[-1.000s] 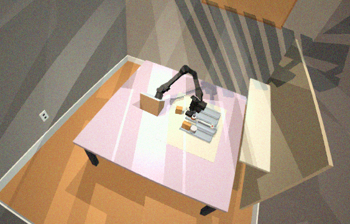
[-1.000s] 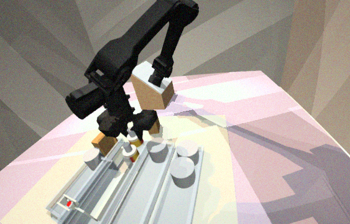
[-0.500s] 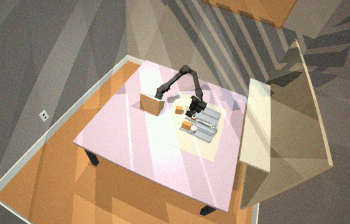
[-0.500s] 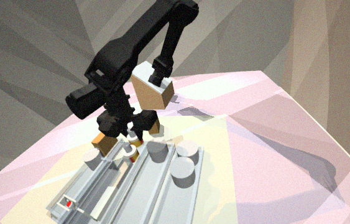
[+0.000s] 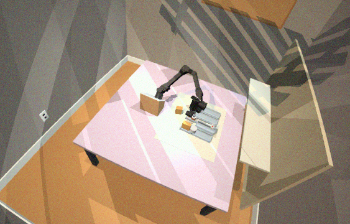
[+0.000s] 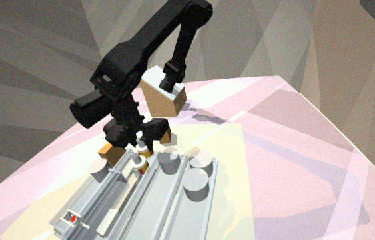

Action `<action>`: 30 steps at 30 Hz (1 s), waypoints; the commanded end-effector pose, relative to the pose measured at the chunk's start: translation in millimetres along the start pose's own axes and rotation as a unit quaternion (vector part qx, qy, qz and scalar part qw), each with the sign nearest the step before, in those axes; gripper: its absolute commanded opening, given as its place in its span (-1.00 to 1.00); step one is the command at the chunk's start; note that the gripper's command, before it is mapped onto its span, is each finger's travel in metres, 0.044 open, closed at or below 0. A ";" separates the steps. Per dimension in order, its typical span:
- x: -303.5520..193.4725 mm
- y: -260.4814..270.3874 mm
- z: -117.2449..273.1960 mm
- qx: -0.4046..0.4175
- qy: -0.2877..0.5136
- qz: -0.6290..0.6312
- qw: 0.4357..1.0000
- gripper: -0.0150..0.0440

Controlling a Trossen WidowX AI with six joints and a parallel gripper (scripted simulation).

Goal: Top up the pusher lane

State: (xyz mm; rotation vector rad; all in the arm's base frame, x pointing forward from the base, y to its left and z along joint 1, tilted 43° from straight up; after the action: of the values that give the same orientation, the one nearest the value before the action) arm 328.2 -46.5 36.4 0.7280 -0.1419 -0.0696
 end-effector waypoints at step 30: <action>10.3 0.1 -0.1 -0.001 -0.011 0.007 1.000 -0.49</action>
State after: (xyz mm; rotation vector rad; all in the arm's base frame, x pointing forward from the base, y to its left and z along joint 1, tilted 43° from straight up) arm 331.7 -46.6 35.8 0.7277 -0.1414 -0.0712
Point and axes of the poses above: the point midway between the two fingers, 35 mm back from their tips, its own z axis back along the fingers, its own y axis across the jaws, x = y × z, the point moved 4 cm from there along z, back along the fingers, and after that the axes turned 10 degrees about z, right-handed, at the moved point
